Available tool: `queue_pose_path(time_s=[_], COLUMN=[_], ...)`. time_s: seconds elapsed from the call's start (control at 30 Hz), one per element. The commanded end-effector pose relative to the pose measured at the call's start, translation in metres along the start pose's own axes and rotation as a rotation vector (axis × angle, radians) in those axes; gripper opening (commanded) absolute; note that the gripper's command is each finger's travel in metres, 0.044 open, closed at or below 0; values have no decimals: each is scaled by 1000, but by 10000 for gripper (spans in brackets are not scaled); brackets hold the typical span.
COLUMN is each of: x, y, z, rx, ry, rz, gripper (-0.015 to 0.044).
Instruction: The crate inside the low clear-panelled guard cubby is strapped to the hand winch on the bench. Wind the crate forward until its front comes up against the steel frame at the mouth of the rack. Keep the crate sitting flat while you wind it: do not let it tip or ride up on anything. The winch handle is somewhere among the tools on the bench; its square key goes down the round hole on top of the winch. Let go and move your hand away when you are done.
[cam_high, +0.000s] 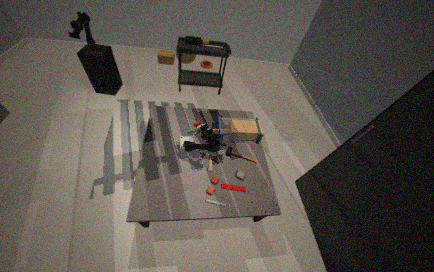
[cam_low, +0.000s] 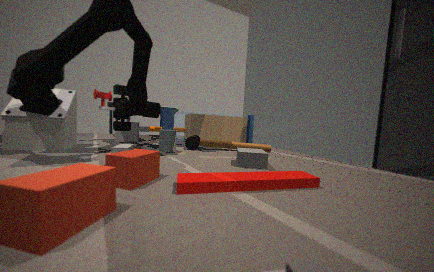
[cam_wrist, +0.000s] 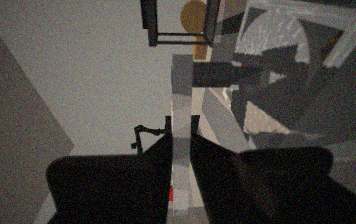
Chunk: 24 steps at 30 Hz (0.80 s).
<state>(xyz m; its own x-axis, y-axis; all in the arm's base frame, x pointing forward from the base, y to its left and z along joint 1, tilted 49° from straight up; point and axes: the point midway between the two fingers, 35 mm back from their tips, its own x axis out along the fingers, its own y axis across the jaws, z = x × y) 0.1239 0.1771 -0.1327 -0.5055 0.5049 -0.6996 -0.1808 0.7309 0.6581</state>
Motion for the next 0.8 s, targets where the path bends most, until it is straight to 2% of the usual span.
queue_pose_path(time_s=[0.0,0.77], x=[1,2], y=[-1,-5], z=[-1,-2], rx=[-2,-1], ry=[1,-1], rz=[5,5], gripper=[0,0])
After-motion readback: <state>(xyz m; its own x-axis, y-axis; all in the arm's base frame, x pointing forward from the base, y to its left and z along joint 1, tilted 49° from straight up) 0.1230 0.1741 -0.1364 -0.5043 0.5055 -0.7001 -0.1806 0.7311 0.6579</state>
